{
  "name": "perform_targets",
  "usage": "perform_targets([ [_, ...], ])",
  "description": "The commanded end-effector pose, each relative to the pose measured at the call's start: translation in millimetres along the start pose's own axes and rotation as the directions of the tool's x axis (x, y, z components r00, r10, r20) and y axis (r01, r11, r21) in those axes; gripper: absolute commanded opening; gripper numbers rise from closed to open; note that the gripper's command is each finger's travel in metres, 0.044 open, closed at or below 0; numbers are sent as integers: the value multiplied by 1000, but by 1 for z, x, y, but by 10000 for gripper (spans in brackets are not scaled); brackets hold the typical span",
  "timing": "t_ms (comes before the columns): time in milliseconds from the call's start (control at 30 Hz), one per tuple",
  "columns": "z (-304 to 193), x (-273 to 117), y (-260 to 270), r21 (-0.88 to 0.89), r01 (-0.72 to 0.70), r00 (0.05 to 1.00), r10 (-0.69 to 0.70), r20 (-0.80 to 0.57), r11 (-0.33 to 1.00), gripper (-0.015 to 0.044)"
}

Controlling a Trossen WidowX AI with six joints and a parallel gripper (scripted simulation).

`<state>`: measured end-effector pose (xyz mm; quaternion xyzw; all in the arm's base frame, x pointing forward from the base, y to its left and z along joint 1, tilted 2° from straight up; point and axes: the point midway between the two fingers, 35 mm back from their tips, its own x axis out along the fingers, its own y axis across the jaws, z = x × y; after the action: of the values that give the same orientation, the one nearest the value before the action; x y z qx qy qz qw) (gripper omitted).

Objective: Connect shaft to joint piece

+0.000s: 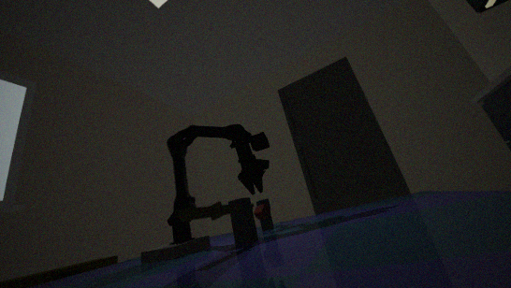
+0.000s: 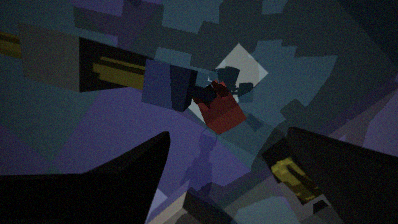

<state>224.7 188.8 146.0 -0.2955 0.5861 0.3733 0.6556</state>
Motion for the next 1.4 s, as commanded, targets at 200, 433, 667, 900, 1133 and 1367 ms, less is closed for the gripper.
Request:
perform_targets([
  [200,-3,4,-1,-263,-15,999,27,44,965,440],
  [433,-4,7,-2,-442,-5,996,44,76,897,440],
  [667,-5,8,-2,-525,5,994,51,92,851,440],
  [900,-6,34,-5,-525,5,994,51,93,851,440],
  [1133,-10,67,-8,-525,5,994,51,92,851,440],
  [1367,-15,87,-9,-525,5,994,51,92,851,440],
])
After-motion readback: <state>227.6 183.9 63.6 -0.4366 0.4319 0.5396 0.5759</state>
